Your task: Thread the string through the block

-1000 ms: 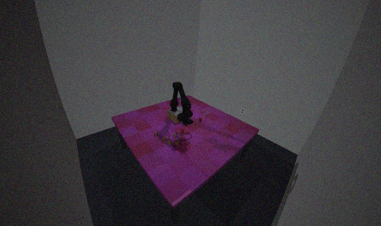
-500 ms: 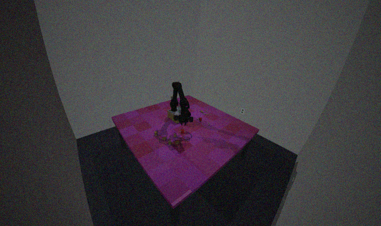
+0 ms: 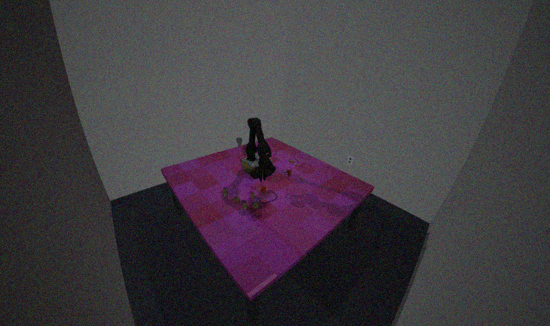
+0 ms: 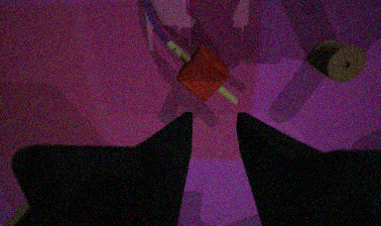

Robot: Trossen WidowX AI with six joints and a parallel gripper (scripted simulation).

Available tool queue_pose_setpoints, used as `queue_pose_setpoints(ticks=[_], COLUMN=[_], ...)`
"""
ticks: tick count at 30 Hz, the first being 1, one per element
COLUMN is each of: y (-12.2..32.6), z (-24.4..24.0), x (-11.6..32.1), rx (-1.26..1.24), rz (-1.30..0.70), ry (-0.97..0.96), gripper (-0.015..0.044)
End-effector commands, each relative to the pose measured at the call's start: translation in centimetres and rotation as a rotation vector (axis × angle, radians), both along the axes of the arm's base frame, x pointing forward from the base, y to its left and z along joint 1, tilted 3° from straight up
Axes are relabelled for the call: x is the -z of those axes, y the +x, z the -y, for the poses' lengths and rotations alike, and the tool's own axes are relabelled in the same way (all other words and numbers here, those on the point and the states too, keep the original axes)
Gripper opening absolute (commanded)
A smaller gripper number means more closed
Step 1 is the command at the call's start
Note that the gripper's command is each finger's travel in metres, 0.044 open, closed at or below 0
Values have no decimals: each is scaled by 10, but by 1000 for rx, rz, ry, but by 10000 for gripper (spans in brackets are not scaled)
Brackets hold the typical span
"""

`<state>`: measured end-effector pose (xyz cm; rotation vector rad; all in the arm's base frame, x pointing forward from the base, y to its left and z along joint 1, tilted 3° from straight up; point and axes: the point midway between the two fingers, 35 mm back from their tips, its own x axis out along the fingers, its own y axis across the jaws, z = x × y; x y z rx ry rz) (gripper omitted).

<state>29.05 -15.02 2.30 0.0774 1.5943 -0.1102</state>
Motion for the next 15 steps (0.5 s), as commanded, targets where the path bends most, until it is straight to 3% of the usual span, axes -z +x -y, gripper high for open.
queue_pose_setpoints(ticks=[1,15], y=[-13,-14], z=[11,11], x=[-4,-4], rx=[-804,-871], rz=[-18,-21], ry=[-4,-2], gripper=[120,120])
